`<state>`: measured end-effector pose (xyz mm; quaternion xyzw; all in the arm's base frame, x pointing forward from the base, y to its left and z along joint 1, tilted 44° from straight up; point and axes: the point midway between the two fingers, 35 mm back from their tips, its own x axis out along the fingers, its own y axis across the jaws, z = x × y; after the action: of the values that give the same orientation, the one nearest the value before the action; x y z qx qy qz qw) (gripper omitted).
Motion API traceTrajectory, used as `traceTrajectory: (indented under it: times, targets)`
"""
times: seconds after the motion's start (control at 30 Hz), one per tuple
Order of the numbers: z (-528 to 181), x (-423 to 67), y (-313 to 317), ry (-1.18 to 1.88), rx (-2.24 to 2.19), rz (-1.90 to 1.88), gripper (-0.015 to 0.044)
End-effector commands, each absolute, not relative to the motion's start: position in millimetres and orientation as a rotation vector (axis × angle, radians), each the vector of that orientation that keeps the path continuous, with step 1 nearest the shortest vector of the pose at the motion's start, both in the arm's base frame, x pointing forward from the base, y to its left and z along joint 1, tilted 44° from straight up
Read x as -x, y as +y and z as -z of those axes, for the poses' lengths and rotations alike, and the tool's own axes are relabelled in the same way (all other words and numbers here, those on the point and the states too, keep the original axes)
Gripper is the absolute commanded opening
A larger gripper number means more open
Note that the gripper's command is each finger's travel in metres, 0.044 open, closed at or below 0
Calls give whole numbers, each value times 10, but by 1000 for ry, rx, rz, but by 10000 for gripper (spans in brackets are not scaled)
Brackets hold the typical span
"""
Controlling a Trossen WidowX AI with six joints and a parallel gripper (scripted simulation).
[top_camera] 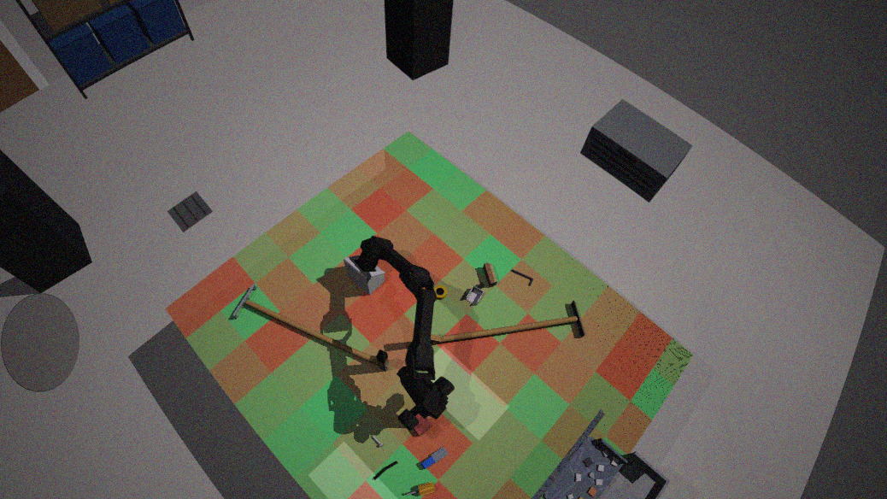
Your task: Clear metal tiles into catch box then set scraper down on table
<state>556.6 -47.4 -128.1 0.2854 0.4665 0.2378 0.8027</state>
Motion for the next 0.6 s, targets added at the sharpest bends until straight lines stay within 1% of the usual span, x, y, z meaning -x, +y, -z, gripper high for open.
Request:
traceTrajectory:
  times: [0.0, 0.13, 0.57]
  targets:
    - [1174, -5582, -544, 994, -607, -516, 0]
    - [1166, -5546, -569, 1009, -607, -509, 0]
    - [1071, -5193, -760, 1144, -609, -456, 0]
